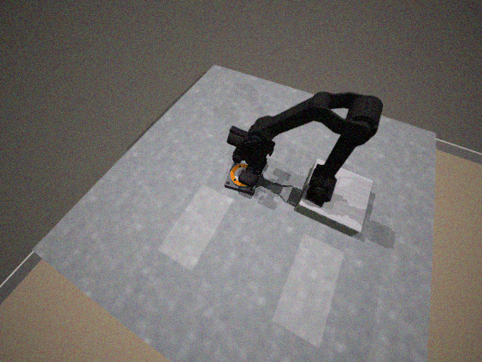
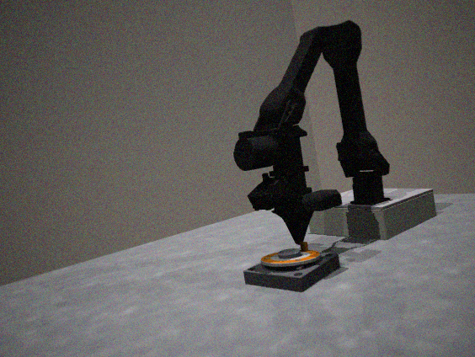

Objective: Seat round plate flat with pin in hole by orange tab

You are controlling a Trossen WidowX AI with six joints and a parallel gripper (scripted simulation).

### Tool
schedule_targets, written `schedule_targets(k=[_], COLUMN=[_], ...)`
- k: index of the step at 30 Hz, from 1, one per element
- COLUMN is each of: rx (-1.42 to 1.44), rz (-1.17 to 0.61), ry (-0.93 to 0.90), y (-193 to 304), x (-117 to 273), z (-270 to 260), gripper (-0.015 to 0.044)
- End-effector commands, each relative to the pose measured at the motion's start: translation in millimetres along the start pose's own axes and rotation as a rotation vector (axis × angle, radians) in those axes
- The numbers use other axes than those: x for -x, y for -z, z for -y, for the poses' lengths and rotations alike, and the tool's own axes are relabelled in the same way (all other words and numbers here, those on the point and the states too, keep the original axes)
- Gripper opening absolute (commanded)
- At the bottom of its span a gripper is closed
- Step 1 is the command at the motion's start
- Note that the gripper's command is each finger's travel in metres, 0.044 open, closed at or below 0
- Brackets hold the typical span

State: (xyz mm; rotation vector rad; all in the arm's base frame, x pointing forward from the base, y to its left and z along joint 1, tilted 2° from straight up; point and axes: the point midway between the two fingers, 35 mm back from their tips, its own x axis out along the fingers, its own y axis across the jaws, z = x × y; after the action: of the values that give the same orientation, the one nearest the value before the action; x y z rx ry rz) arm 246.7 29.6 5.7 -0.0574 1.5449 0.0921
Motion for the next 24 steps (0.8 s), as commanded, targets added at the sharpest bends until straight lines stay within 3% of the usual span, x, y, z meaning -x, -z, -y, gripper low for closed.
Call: schedule_targets(k=[1,24], rx=[0.003,0.003], rz=[-0.015,-0.015], ry=[-0.015,-0.016], y=[5,6], x=[-2,-2], z=[-6,-21], gripper=[0.0000,0.0000])
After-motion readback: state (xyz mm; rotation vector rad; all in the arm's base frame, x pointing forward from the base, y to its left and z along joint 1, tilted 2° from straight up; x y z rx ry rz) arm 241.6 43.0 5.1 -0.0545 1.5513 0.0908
